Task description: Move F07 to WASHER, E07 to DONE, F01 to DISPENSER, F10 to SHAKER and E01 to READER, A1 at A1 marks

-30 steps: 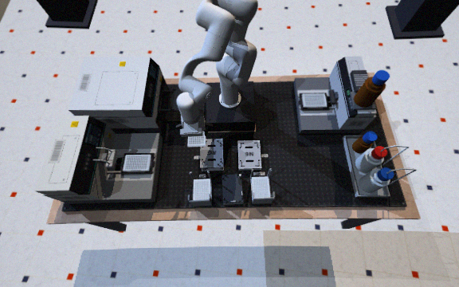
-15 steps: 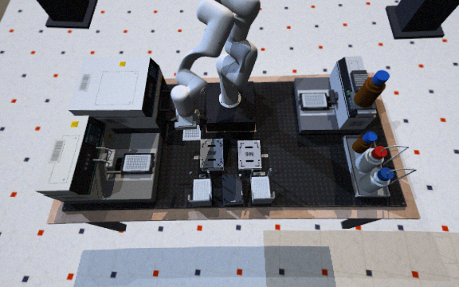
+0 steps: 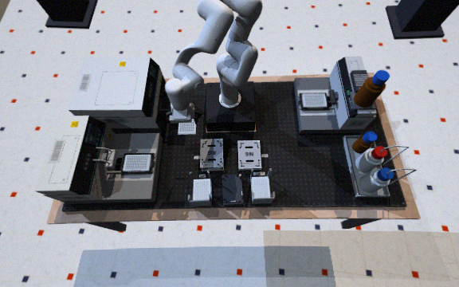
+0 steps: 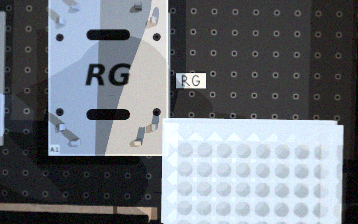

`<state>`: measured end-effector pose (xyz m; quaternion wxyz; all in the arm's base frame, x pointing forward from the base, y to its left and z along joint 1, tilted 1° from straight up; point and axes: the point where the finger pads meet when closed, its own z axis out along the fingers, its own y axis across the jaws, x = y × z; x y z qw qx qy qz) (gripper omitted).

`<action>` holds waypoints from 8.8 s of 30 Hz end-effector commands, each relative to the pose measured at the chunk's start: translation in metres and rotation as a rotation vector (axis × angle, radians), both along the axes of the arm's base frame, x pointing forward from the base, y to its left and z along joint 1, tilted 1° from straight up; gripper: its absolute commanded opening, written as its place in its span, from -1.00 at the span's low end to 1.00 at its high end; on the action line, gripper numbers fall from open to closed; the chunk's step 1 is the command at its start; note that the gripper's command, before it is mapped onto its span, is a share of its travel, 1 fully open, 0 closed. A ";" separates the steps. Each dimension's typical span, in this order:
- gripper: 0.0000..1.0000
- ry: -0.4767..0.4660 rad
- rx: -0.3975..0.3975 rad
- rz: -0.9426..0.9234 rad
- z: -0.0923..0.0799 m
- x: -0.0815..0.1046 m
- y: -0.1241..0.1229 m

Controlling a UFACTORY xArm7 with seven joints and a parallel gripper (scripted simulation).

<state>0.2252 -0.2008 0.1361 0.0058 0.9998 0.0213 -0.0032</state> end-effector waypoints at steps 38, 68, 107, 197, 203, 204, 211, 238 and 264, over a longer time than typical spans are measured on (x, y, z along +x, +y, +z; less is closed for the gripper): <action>-1.00 -0.003 -0.004 -0.012 0.003 -0.110 -0.053; -1.00 -0.001 -0.004 -0.019 0.004 -0.190 -0.075; -1.00 -0.001 -0.004 -0.019 -0.015 -0.198 -0.078; -1.00 -0.001 -0.004 -0.019 -0.071 -0.198 -0.079; -1.00 -0.001 -0.004 -0.019 -0.071 -0.198 -0.079; -1.00 -0.001 -0.004 -0.019 -0.071 -0.198 -0.079; -1.00 -0.001 -0.004 -0.019 -0.071 -0.198 -0.079; -1.00 -0.001 -0.004 -0.019 -0.078 -0.199 -0.079; 1.00 -0.001 -0.004 -0.019 -0.082 -0.199 -0.079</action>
